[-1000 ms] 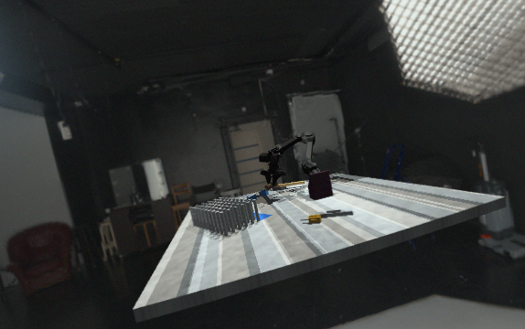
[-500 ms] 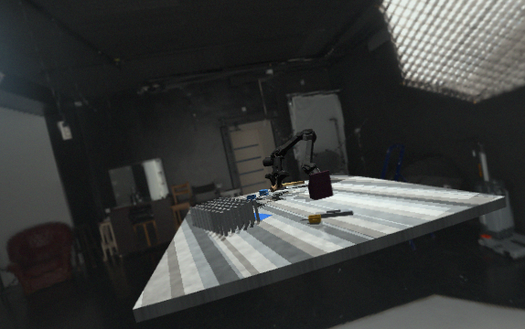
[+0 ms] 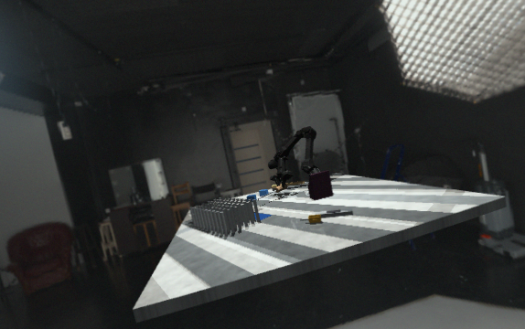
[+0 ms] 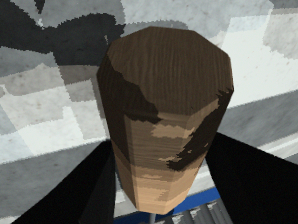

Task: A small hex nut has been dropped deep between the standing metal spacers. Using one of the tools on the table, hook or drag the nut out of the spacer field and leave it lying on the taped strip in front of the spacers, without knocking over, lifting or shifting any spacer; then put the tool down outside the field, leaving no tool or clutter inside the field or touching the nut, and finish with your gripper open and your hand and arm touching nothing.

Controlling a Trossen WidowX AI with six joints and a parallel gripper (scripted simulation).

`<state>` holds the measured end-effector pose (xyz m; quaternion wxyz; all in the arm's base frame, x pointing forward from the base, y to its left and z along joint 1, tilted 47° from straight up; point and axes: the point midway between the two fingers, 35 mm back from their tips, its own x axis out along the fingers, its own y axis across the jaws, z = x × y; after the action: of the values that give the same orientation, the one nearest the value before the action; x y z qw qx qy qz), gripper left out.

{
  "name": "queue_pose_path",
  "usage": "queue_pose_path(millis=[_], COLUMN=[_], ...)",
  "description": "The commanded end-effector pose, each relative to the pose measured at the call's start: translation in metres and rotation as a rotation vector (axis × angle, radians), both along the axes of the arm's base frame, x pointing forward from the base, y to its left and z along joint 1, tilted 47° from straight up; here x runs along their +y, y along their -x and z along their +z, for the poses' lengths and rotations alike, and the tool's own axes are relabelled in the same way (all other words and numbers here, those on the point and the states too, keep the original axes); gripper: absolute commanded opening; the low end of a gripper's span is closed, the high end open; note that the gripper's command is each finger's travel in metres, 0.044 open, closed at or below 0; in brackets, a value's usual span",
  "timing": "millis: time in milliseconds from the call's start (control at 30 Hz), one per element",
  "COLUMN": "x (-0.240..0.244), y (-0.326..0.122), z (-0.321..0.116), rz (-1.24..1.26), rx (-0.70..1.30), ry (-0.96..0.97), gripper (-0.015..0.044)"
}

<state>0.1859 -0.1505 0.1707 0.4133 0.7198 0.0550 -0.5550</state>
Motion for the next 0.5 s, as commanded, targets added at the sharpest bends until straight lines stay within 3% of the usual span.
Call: queue_pose_path(millis=[0, 467], x=[-0.004, -0.016], y=[0.007, 0.036], z=[0.005, 0.011], rz=[-0.006, -0.057], rx=[-0.021, -0.076], ry=[-0.021, -0.089], gripper=[0.0000, 0.0000])
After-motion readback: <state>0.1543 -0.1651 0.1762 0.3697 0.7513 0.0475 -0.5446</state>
